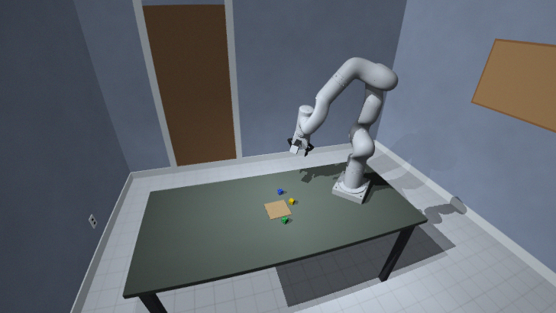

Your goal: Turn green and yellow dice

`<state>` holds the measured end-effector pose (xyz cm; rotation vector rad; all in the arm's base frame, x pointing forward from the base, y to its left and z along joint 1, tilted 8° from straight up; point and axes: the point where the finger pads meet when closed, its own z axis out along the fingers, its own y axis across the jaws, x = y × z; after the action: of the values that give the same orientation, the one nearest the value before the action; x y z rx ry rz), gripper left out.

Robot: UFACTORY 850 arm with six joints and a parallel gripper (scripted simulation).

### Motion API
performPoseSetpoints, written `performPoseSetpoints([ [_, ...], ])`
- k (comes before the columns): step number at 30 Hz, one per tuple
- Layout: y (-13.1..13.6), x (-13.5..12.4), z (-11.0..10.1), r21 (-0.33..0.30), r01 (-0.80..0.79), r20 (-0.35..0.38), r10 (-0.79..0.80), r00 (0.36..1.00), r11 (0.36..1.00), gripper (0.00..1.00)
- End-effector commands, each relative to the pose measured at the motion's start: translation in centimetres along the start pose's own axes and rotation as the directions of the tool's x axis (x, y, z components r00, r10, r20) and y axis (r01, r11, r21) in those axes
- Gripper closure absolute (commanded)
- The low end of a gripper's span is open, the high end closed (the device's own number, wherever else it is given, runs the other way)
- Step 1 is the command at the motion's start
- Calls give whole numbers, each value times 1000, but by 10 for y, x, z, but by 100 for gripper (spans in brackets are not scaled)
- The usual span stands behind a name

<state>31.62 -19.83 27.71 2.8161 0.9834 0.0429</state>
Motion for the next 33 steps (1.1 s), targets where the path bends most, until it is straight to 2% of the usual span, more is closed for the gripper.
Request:
performPoseSetpoints([
  [1, 32, 46, 38, 65, -15, -73, 20, 997, 998, 0],
  [3, 32, 46, 38, 65, -15, -73, 20, 997, 998, 0],
  [4, 43, 64, 56, 85, -26, -94, 34, 995, 996, 0],
  [6, 43, 64, 56, 85, -26, -94, 34, 995, 996, 0],
  [7, 53, 80, 75, 103, -38, -111, 49, 993, 994, 0],
  [9, 53, 80, 75, 103, -38, -111, 49, 993, 994, 0],
  [10, 60, 94, 94, 117, -50, -123, 64, 990, 992, 0],
  [12, 60, 94, 94, 117, -50, -123, 64, 990, 992, 0],
  [13, 66, 105, 111, 129, -60, -132, 77, 988, 990, 0],
  [15, 66, 105, 111, 129, -60, -132, 77, 988, 990, 0],
  [17, 74, 121, 137, 144, -77, -142, 97, 985, 987, 0],
  [20, 77, 128, 149, 151, -85, -145, 107, 984, 985, 0],
  [33, 77, 129, 151, 152, -86, -145, 108, 983, 985, 0],
])
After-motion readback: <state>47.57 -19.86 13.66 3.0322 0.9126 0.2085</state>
